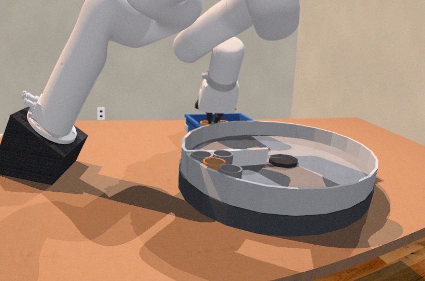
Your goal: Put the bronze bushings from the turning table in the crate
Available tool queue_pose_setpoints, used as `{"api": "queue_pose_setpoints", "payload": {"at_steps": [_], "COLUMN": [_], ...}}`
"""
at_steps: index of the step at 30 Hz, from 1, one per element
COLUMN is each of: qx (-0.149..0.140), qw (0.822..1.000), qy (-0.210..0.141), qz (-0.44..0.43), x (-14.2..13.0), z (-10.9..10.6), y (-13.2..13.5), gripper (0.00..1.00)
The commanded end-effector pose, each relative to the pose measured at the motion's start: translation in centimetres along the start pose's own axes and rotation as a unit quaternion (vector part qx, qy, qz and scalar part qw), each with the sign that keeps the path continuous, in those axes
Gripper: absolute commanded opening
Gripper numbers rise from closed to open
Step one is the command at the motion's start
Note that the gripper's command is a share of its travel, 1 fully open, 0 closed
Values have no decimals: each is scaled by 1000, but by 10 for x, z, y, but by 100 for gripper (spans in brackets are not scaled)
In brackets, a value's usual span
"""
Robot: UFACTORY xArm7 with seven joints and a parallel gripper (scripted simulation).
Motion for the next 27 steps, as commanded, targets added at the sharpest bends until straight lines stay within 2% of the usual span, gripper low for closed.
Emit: {"api": "queue_pose_setpoints", "payload": {"at_steps": [1,21,27], "qx": [0,0,0], "qw": [1000,1000,1000], "qy": [1,1,1], "qz": [-1,-1,-1], "x": [1,4,12], "z": [0,-4,-13], "y": [0,-1,-2], "gripper": [11,11,11]}}
Point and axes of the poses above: the point where the finger pads meet when closed, its own z axis out along the fingers, its own y axis across the jaws, x = y × z, the point moved 1 cm from there along -z, back along the fingers, and after that the axes turned 13 degrees about z, right-handed, at the moved point
